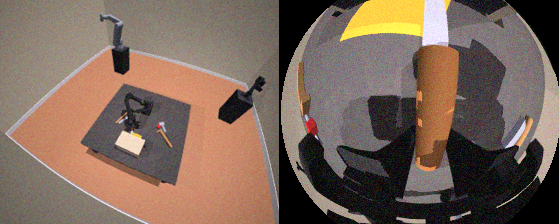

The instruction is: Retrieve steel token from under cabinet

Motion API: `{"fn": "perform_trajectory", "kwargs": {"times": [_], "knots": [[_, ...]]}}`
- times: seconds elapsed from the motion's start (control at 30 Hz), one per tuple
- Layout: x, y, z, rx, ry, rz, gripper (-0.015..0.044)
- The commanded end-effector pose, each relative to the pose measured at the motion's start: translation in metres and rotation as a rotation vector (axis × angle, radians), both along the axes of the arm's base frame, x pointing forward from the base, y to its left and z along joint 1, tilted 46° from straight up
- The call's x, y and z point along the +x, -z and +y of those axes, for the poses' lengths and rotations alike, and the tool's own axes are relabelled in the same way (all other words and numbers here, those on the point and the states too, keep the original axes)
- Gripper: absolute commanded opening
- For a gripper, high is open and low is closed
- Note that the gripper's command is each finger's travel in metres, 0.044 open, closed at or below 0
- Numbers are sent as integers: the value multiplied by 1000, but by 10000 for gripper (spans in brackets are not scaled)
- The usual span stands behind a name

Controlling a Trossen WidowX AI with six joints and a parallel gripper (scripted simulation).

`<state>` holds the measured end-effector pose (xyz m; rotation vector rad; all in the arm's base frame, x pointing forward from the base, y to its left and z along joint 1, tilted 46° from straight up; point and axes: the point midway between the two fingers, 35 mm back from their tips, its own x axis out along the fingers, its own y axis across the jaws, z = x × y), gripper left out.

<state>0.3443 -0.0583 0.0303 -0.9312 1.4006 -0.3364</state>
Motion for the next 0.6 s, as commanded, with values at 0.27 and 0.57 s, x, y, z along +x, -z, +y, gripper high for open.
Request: {"fn": "perform_trajectory", "kwargs": {"times": [0.27,0.57], "knots": [[-15,-1,-7,0,1,6,0],[-25,-3,-11,0,1,7,0]]}}
